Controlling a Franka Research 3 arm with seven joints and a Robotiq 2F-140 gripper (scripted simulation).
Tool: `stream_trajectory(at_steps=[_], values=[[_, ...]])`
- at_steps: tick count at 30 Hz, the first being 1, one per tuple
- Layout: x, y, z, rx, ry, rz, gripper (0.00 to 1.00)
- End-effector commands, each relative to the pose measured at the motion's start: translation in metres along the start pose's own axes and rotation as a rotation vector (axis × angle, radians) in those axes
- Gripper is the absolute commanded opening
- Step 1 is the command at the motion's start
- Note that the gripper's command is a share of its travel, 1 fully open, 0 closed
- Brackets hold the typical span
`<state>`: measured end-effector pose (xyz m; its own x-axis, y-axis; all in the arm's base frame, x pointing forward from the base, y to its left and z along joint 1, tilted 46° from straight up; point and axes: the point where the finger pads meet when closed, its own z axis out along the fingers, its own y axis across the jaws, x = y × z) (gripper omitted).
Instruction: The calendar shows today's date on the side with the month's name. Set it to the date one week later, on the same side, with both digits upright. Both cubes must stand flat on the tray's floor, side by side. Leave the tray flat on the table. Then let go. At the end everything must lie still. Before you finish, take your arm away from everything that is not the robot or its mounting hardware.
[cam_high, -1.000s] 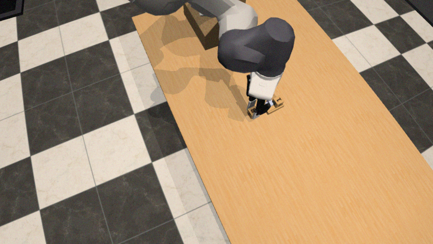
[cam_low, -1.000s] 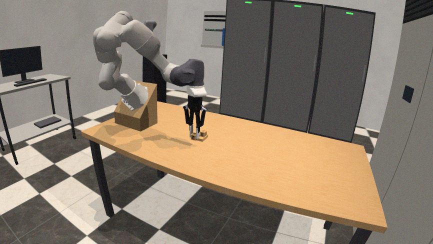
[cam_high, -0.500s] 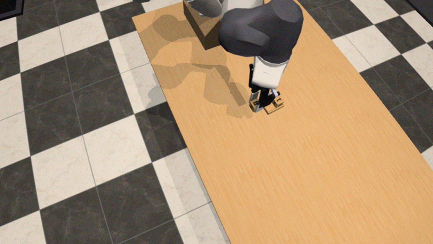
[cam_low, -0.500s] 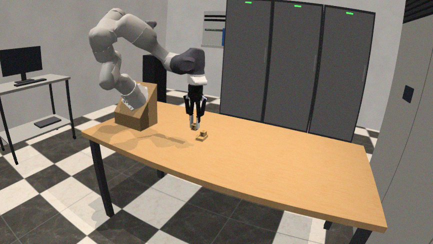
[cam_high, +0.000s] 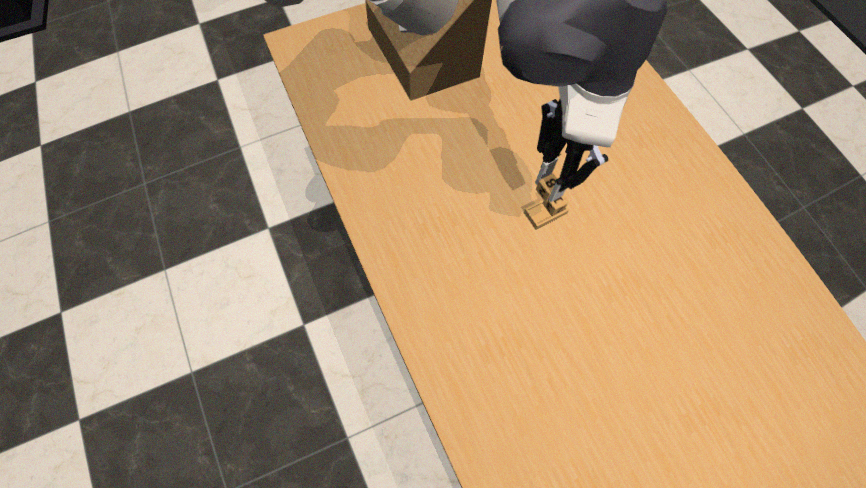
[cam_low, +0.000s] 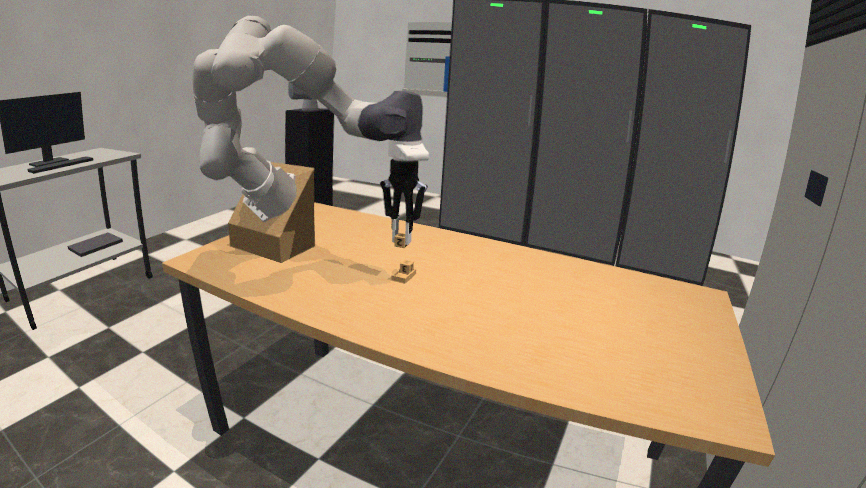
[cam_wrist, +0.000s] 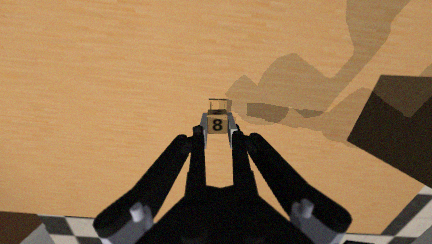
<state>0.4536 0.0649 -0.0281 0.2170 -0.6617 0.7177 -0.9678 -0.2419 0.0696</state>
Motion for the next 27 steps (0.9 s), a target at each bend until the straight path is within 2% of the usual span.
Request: stream_trajectory(at_steps=[1, 17, 27], values=[[-0.010, 0.000, -0.001, -0.009, 0.002, 0.046, 0.17], [-0.010, 0.000, 0.002, -0.009, 0.002, 0.046, 0.17], [-0.010, 0.000, 0.026, -0.009, 0.002, 0.046, 0.17]])
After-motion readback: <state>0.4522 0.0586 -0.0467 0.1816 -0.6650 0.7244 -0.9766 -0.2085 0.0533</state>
